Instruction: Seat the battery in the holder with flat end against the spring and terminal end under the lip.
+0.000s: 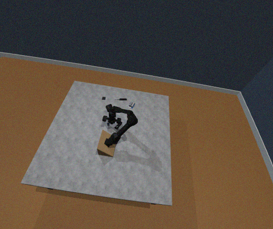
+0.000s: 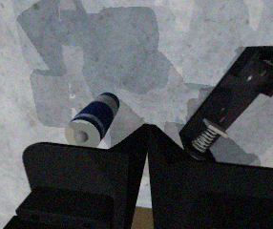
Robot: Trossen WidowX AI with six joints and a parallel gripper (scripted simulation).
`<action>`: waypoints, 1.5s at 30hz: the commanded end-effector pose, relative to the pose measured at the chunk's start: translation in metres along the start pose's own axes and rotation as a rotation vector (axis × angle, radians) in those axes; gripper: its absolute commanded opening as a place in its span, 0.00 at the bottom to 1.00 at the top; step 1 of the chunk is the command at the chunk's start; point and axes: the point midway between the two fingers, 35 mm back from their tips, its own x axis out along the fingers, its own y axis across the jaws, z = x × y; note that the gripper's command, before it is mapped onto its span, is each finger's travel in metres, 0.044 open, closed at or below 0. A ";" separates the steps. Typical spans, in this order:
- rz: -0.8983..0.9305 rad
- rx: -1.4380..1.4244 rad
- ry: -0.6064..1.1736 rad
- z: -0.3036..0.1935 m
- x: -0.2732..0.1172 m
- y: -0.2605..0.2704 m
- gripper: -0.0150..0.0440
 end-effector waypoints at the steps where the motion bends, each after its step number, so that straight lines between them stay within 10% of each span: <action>1: -0.002 -0.003 -0.007 0.002 0.002 0.002 0.25; 45: 0.002 -0.002 -0.008 0.001 0.002 0.067 0.25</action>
